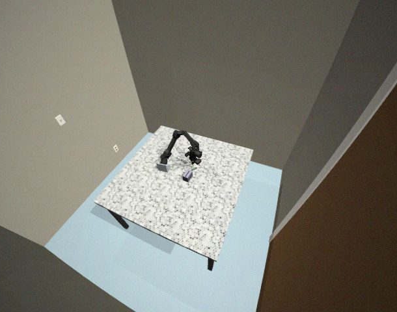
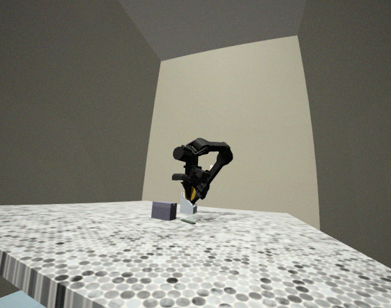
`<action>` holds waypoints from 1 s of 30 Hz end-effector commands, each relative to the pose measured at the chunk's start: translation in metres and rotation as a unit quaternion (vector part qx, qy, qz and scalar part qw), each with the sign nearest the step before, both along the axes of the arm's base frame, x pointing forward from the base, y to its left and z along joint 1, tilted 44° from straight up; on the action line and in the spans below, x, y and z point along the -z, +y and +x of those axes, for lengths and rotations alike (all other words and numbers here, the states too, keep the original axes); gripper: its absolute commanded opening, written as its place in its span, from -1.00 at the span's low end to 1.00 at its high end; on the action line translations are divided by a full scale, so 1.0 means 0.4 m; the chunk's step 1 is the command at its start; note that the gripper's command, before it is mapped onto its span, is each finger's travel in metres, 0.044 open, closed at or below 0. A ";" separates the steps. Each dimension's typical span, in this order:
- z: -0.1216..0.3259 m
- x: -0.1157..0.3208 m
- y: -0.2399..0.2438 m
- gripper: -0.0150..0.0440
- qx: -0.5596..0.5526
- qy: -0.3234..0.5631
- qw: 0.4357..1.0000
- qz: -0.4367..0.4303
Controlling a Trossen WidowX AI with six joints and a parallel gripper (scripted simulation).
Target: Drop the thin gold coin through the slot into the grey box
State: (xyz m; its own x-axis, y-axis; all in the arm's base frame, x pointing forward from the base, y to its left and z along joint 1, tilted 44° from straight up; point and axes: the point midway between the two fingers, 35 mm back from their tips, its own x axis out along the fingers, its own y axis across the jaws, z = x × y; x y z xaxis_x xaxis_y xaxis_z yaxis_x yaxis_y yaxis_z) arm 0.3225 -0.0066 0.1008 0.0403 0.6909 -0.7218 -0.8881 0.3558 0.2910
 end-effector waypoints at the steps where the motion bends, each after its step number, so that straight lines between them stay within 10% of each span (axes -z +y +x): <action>1: 0.008 -0.002 -0.002 -0.49 -0.051 -0.048 0.998 -0.004; 30: 0.004 0.058 -0.068 -0.49 -0.101 -0.095 0.990 -0.011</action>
